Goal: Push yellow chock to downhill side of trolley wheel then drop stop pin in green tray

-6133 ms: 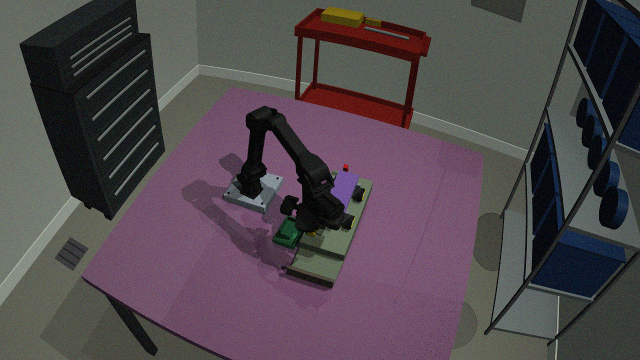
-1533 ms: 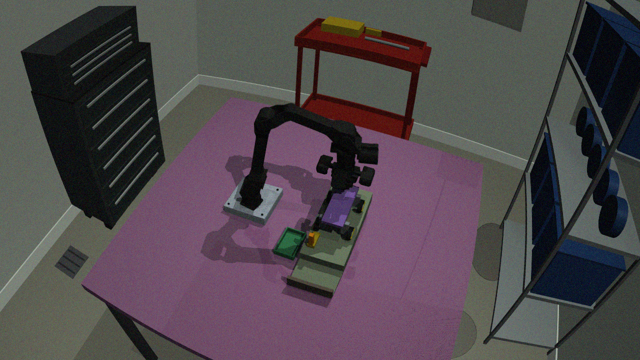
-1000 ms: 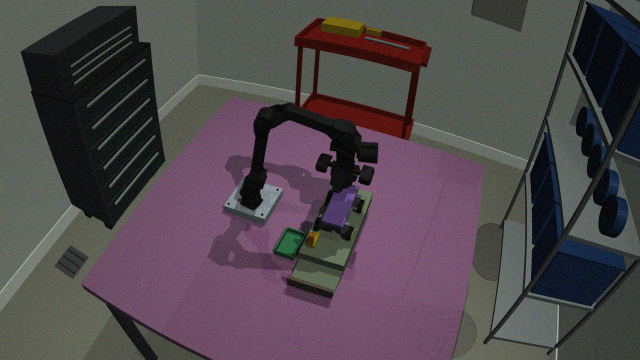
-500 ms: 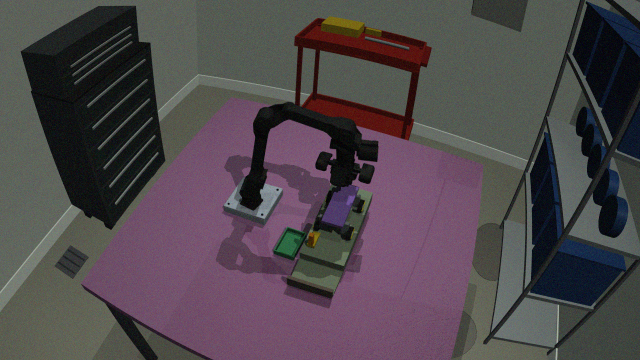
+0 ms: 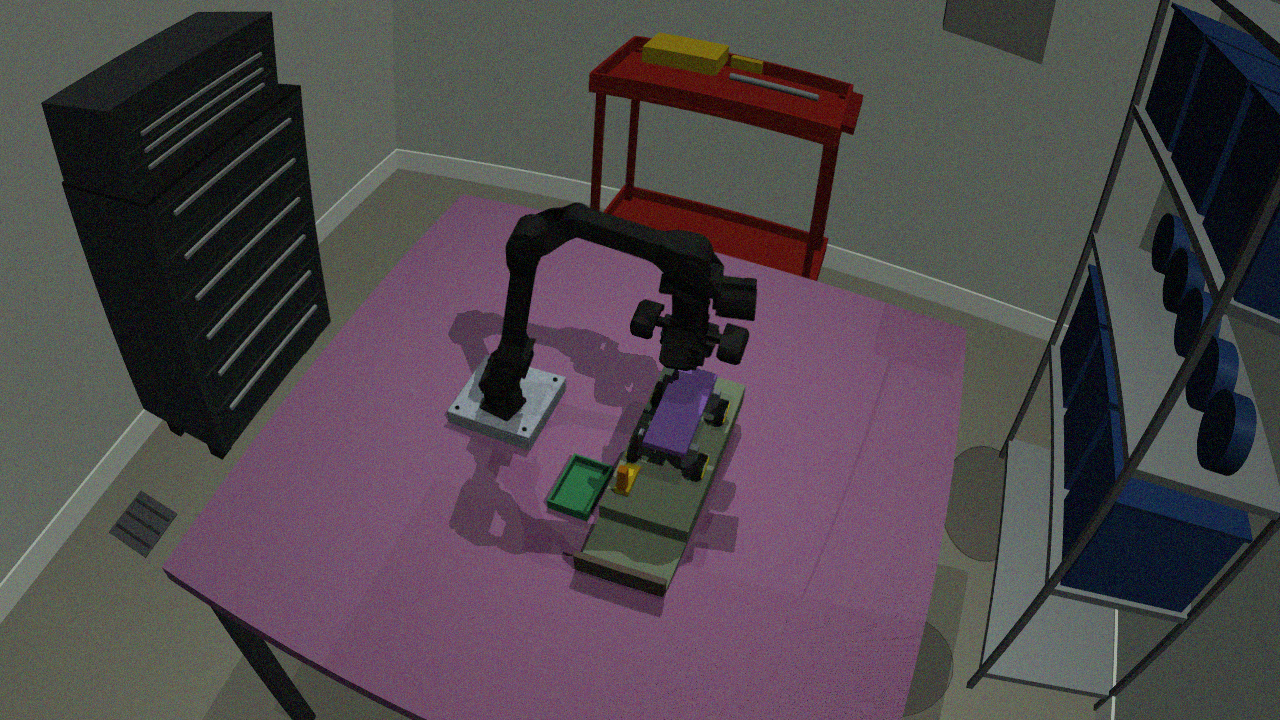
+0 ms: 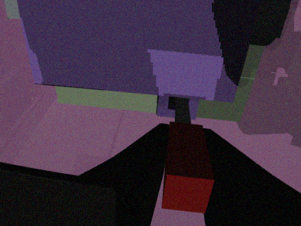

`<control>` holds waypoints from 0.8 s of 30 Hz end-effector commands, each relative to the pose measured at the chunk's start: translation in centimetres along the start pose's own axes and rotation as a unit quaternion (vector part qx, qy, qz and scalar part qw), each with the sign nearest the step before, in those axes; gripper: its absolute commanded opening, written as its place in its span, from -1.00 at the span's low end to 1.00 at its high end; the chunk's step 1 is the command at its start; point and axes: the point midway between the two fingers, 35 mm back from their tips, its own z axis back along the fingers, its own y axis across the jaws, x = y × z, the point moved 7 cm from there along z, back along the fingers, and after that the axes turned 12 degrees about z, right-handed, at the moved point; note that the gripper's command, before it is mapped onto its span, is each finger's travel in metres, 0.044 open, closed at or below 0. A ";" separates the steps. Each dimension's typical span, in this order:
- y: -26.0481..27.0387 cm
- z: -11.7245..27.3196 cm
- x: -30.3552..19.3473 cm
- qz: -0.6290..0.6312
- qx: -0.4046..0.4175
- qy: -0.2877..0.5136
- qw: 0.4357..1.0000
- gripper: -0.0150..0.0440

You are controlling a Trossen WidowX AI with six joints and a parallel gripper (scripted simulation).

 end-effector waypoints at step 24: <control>0.1 1.4 -0.4 0.003 0.004 0.003 1.000 -0.49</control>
